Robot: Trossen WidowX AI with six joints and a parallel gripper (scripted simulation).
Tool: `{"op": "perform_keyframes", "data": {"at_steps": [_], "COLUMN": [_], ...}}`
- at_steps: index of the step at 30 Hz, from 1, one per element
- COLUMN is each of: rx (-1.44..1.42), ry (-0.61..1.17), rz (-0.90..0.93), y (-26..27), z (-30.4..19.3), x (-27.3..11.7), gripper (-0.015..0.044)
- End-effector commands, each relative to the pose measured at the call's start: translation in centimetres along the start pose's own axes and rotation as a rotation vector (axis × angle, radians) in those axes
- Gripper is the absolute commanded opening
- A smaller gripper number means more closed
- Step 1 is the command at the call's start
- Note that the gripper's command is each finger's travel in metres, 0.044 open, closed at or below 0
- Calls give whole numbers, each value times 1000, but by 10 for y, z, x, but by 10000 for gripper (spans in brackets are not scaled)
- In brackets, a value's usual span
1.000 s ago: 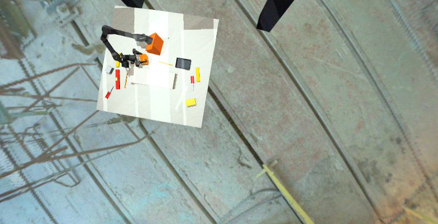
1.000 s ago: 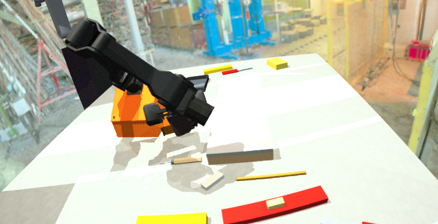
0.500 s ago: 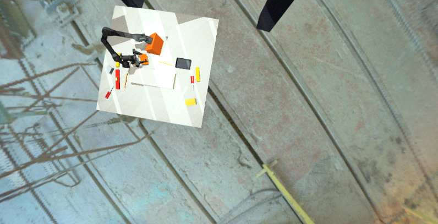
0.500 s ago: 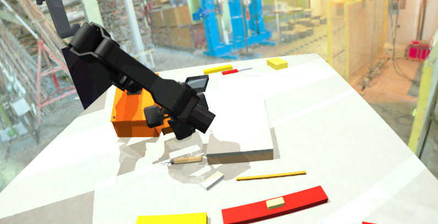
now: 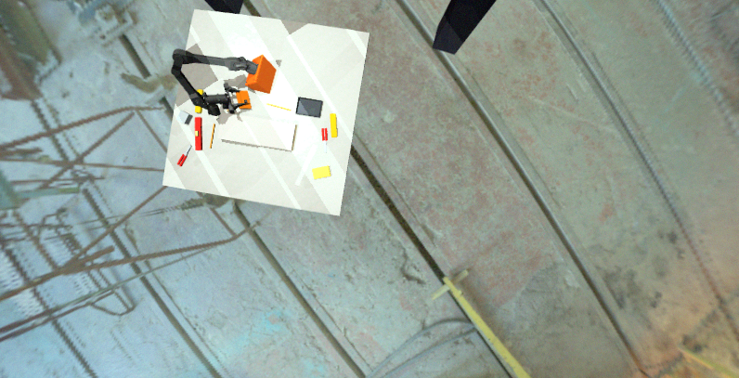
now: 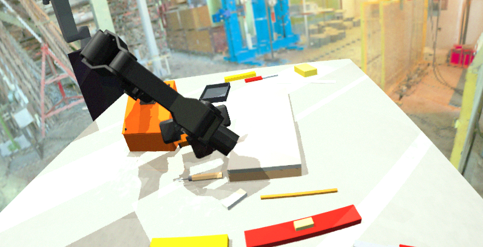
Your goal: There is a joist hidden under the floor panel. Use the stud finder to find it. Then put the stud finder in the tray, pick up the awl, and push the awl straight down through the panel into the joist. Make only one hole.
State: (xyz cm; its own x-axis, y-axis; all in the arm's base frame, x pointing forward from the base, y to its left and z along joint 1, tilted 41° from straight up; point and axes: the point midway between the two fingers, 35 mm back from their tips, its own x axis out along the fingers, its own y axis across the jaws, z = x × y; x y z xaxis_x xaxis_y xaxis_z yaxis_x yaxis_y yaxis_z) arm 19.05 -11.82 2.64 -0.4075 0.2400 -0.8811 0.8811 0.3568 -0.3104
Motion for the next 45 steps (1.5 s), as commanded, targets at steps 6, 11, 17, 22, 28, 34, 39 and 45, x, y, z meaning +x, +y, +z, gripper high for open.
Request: {"op": "perform_keyframes", "data": {"at_steps": [6, 11, 17, 22, 28, 34, 39, 45], "rx": [-3, 1, 1, 2, 2, 3, 4, 5], "ry": [64, 54, 78, 88, 85, 80, 76, 72], "rz": [4, 6, 24, 31, 30, 29, 27, 26], "y": [1, 0, 1, 1, 1, 2, 2, 1], "z": [1, 2, 1, 0, 6, 17, 26, 37], "x": [0, -6, -31, -42, -40, -35, -31, -26], "gripper": [0, 0, 0, 0, 0, 0, 0, 0]}}
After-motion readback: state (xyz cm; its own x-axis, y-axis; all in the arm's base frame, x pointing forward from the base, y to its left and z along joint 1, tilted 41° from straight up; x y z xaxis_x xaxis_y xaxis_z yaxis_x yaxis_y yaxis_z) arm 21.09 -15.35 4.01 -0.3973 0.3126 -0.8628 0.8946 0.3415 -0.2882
